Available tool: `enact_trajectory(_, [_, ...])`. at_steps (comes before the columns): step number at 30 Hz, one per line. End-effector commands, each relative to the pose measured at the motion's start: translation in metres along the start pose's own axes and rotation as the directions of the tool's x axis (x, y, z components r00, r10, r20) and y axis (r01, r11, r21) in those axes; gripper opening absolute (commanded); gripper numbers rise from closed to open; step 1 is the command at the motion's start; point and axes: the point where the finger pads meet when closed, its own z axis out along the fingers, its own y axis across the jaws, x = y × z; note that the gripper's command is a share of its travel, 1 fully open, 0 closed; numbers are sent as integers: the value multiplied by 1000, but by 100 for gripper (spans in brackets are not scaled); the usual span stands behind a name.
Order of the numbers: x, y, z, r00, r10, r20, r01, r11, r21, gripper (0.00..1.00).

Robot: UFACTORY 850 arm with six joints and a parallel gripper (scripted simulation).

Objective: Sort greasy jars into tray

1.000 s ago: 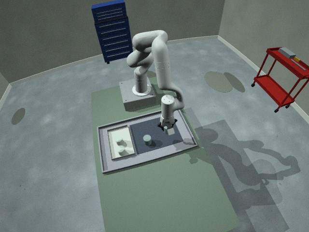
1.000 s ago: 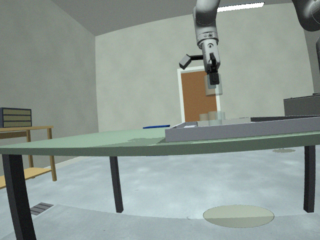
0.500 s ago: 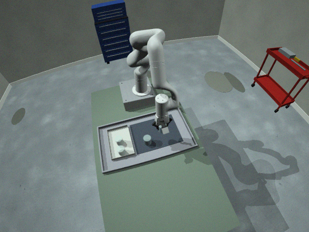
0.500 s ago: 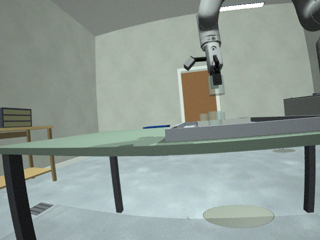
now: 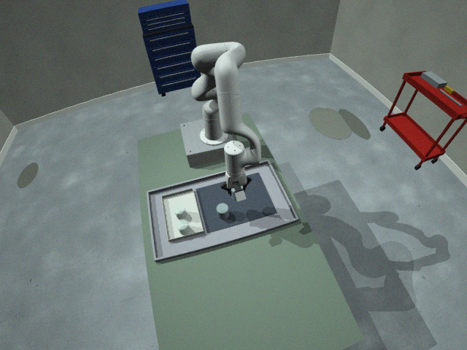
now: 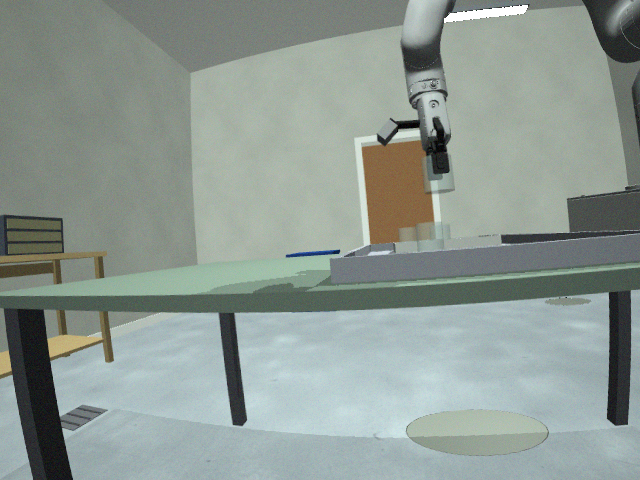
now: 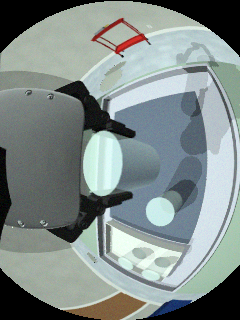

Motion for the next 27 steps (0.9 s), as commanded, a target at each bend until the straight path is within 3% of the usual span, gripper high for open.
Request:
enact_trajectory(1, [-5,13,-1,1000,0,-3,0,1000,2,0])
enact_trajectory(27, [-37,82,-1,1000,0,-3,0,1000,2,0])
